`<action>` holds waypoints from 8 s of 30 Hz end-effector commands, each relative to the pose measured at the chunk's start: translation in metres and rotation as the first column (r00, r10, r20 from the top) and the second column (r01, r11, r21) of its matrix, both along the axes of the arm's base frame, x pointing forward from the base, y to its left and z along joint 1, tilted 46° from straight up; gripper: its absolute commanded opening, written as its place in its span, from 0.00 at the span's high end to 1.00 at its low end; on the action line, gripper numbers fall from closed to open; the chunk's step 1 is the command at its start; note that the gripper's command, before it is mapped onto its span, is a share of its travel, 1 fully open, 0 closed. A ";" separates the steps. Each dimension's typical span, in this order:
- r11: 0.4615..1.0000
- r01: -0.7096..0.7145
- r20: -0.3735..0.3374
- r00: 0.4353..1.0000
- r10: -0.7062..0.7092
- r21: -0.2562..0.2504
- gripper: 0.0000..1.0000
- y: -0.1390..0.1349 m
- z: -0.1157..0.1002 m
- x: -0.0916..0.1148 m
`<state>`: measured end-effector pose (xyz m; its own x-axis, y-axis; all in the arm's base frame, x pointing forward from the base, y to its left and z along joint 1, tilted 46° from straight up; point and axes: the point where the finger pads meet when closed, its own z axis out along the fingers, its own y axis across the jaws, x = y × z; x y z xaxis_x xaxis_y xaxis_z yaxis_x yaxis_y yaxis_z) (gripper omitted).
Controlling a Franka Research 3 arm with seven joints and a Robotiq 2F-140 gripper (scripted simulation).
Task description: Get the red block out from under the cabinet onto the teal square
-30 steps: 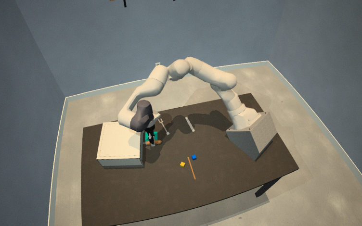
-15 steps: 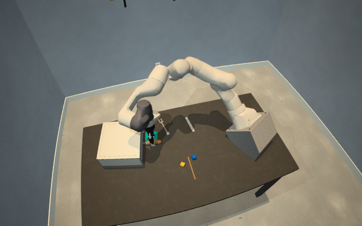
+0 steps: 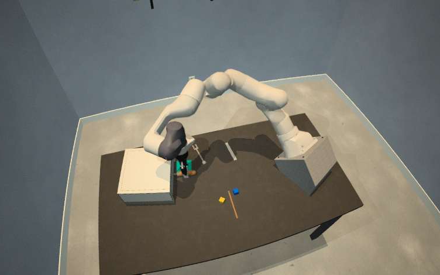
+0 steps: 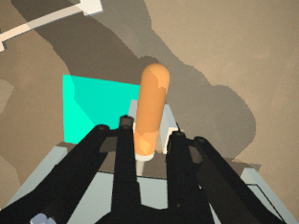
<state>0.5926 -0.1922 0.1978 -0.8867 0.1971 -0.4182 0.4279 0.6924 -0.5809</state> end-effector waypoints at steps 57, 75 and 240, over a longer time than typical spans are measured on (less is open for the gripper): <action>1.000 -0.009 -0.001 1.000 0.009 -0.001 1.00 0.005 -0.008 -0.019; 1.000 -0.009 -0.002 1.000 0.009 -0.001 1.00 0.012 -0.023 -0.049; 1.000 -0.007 0.001 1.000 0.007 0.000 1.00 0.033 -0.084 -0.207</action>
